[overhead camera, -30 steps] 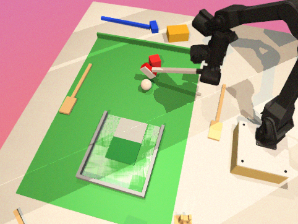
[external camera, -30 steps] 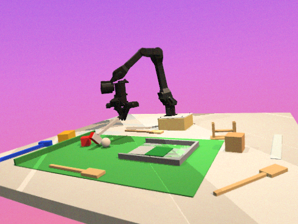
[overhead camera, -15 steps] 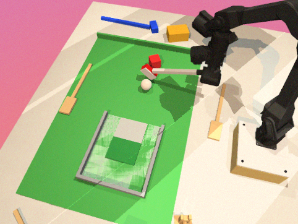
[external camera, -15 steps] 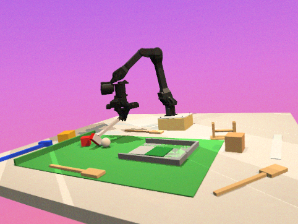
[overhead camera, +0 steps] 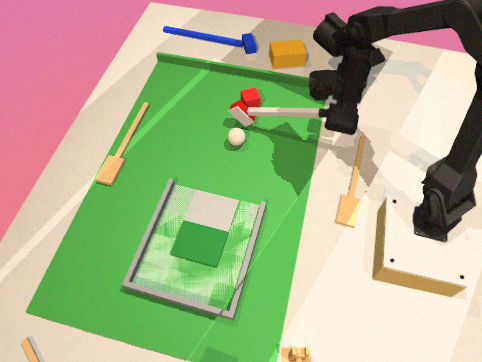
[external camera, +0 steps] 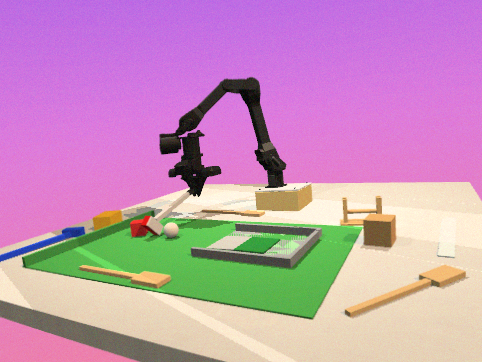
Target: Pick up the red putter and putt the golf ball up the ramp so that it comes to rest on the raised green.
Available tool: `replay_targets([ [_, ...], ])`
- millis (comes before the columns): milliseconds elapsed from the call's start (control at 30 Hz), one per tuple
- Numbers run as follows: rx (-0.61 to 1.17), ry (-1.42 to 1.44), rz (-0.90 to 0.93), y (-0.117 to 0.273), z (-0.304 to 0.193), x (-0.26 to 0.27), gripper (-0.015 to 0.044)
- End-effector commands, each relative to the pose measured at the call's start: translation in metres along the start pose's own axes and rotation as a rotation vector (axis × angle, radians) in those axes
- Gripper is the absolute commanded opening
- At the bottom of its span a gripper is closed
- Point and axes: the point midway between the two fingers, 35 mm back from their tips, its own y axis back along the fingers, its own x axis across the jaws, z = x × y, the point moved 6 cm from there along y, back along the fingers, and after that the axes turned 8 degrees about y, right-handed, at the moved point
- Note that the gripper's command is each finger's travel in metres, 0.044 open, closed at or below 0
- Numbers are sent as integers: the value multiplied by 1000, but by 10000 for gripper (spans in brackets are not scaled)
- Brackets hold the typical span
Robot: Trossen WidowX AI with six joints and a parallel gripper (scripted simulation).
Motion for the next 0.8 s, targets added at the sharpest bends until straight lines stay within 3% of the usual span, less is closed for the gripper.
replay_targets([
  [0,0,0,0,0,0,0,0],
  [133,-1,0,0,0,3,8,0],
  [467,-5,-3,2,1,18,121,0],
  [767,-5,-3,2,18,20,122,0],
])
